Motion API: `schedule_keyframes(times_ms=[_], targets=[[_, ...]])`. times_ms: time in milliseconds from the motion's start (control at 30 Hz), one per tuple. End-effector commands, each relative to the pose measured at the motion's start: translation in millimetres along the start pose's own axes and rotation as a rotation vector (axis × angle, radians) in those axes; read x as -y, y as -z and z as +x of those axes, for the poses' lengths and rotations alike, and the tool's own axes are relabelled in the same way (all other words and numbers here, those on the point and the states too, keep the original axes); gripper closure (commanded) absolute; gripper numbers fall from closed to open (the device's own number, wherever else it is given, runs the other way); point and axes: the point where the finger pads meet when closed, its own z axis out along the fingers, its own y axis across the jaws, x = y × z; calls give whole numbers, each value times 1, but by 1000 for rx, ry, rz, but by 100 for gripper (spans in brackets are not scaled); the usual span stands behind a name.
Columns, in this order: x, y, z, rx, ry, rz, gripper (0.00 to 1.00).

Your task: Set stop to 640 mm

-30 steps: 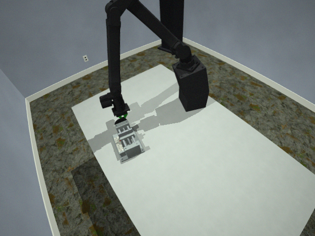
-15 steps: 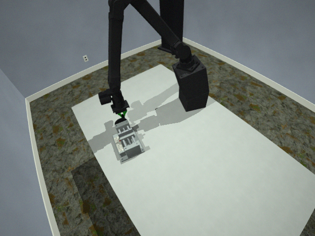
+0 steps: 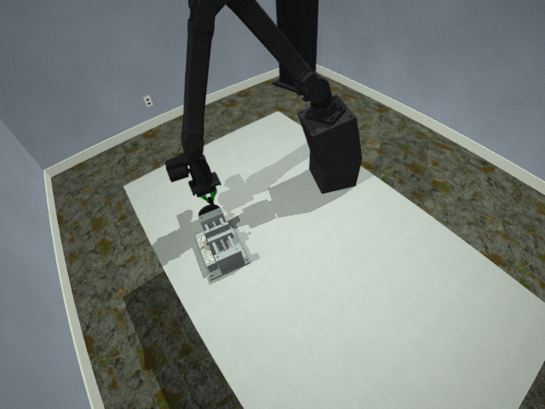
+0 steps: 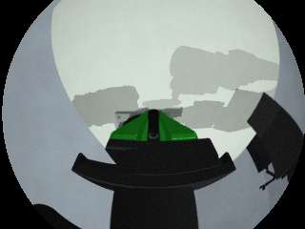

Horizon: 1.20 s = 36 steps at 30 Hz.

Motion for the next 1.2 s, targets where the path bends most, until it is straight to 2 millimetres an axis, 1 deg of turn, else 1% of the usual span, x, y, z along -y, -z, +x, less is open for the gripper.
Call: schedule_keyframes(times_ms=[0, 33, 100, 167, 267, 500, 800, 1167], targets=[[-28, 27, -2, 11, -11, -43, 94], [-28, 27, -3, 11, -12, -43, 94], [-17, 25, -2, 11, -12, -25, 94], [-17, 25, -2, 11, -12, -25, 94], [-31, 28, -3, 12, -11, -43, 94], [-45, 33, -1, 11, -9, -46, 94], [-48, 34, -1, 11, -9, -47, 94], [-56, 34, 0, 9, -7, -48, 94]])
